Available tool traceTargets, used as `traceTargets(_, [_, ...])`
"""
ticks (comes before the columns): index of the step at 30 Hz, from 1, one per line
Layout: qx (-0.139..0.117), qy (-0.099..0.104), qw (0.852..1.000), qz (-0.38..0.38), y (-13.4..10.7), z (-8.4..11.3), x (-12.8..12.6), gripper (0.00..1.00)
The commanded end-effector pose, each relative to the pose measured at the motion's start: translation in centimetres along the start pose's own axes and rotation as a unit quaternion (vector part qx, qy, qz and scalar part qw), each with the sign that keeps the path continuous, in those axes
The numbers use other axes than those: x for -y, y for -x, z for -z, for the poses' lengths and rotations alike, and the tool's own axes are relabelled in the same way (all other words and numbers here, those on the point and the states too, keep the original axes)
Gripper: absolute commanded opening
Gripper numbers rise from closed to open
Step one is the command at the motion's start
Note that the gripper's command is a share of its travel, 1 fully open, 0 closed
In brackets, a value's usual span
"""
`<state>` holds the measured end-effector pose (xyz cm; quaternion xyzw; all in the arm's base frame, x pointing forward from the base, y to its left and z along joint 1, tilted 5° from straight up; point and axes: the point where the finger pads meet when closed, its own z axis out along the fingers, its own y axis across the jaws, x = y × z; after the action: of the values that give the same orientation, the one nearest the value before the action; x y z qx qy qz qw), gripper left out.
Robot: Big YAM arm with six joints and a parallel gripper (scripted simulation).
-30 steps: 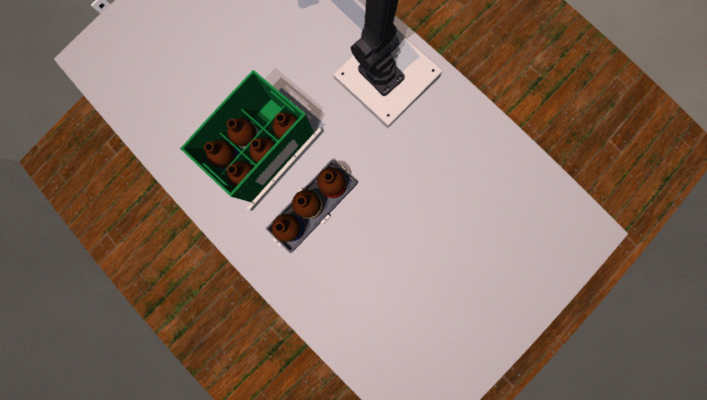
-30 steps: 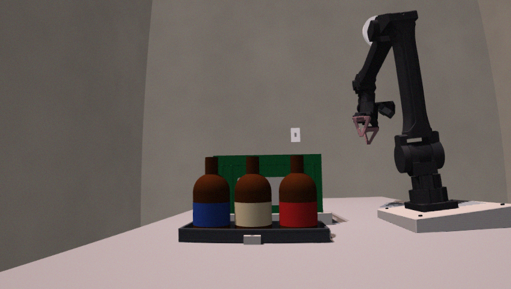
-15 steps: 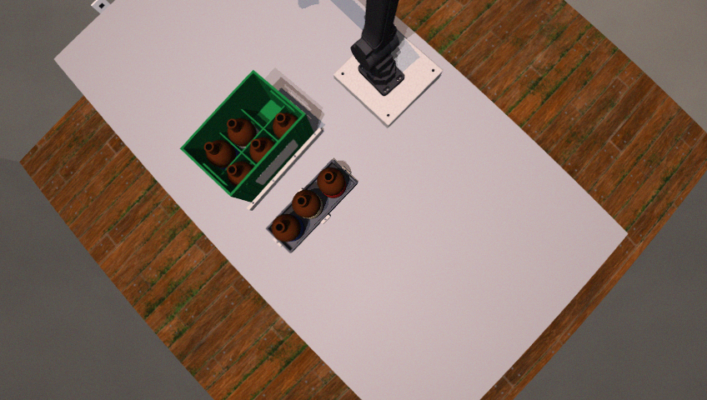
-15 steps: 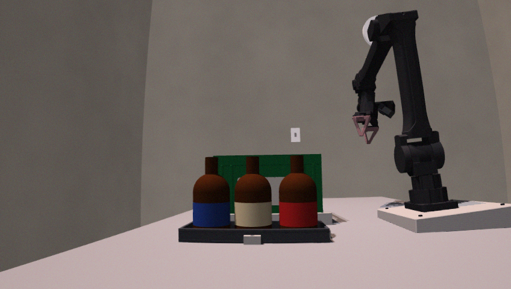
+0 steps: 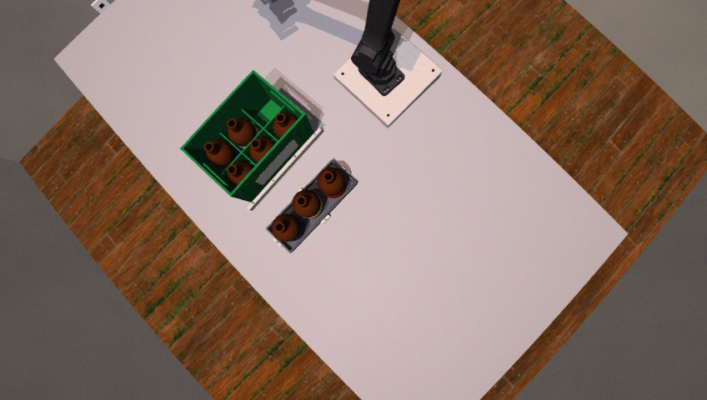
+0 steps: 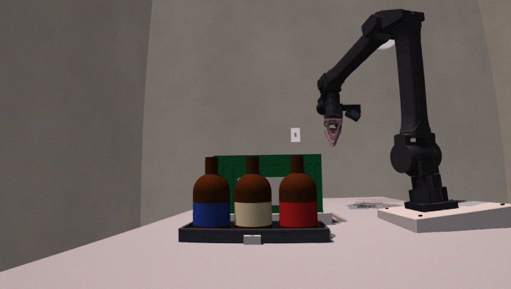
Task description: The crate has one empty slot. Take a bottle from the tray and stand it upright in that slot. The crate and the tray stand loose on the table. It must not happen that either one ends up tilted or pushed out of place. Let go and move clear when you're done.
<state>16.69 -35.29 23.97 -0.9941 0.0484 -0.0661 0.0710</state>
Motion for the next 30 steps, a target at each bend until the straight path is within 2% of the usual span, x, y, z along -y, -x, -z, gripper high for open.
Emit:
traceTargets(1, [0.009,0.022,0.996,0.083,-4.4,-0.4,2.3,1.00])
traceTargets(3, [0.018,0.030,0.989,0.143,-7.6,-1.1,4.8,1.00])
traceTargets(4, [0.018,0.031,0.989,0.146,-7.7,-1.1,4.9,1.00])
traceTargets(5, [0.017,0.042,0.983,0.180,-9.8,-0.8,6.1,1.00])
traceTargets(6, [0.027,0.037,0.977,0.210,-10.8,-2.0,7.9,1.00])
traceTargets(8, [0.034,0.044,0.962,0.269,-13.4,-2.9,11.0,1.00])
traceTargets(9, [0.034,0.044,0.961,0.271,-13.5,-2.9,11.1,1.00])
traceTargets(10, [0.034,0.052,0.952,0.300,-15.1,-2.9,12.6,1.00])
traceTargets(13, [0.043,0.056,0.924,0.375,-17.4,-4.4,17.4,1.00])
traceTargets(15, [0.043,0.056,0.924,0.375,-17.4,-4.4,17.4,1.00])
traceTargets(16, [0.044,0.059,0.915,0.396,-18.8,-4.8,18.6,1.00])
traceTargets(19, [0.045,0.065,0.891,0.447,-19.5,-5.5,22.5,1.00])
traceTargets(22, [0.046,0.069,0.875,0.477,-20.2,-5.9,24.8,1.00])
traceTargets(26, [0.047,0.069,0.867,0.492,-20.5,-6.3,25.9,1.00])
traceTargets(28, [0.048,0.070,0.872,0.483,-20.4,-6.2,25.0,1.00])
traceTargets(29, [0.048,0.070,0.872,0.482,-20.4,-6.2,25.0,0.00])
traceTargets(30, [0.048,0.069,0.872,0.482,-20.3,-6.2,25.0,0.00])
